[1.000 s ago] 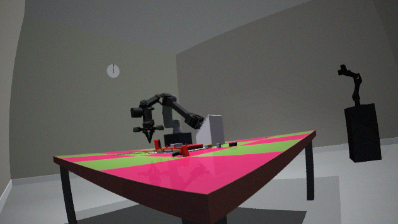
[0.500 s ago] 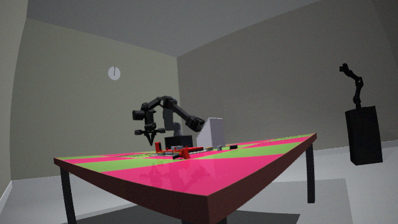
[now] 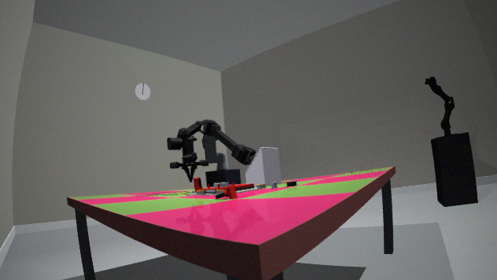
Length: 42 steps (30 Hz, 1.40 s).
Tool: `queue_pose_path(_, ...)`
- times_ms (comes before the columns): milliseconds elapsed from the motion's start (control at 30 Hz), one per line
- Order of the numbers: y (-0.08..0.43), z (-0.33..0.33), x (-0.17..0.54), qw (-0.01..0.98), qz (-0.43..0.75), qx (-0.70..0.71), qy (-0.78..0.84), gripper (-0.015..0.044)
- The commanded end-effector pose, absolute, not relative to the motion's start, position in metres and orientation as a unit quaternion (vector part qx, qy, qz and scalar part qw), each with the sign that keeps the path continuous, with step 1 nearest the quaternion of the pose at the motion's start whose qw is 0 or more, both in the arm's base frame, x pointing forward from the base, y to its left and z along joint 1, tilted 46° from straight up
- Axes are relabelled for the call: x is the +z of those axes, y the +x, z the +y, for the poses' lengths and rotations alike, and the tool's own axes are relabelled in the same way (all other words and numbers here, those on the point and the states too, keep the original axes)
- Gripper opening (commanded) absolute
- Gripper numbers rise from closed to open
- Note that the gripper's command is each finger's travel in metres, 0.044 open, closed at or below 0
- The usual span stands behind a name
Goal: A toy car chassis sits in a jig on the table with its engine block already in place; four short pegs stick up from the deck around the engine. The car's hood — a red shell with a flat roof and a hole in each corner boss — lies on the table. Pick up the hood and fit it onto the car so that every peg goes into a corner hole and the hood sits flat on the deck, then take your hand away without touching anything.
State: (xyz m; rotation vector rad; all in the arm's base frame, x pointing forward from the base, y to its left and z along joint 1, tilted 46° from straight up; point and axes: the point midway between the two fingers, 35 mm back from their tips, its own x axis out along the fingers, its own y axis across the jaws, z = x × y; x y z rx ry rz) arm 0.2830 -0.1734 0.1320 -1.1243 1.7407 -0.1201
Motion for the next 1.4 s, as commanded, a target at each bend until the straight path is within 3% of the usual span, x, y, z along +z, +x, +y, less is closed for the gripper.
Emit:
queue_pose_path(0,0.282,-0.171,0.131,0.510,0.721,-0.051,-0.467,0.0000)
queue_pose_path(1367,0.266,-0.156,0.116,0.510,0.721,-0.050,-0.466,0.0000)
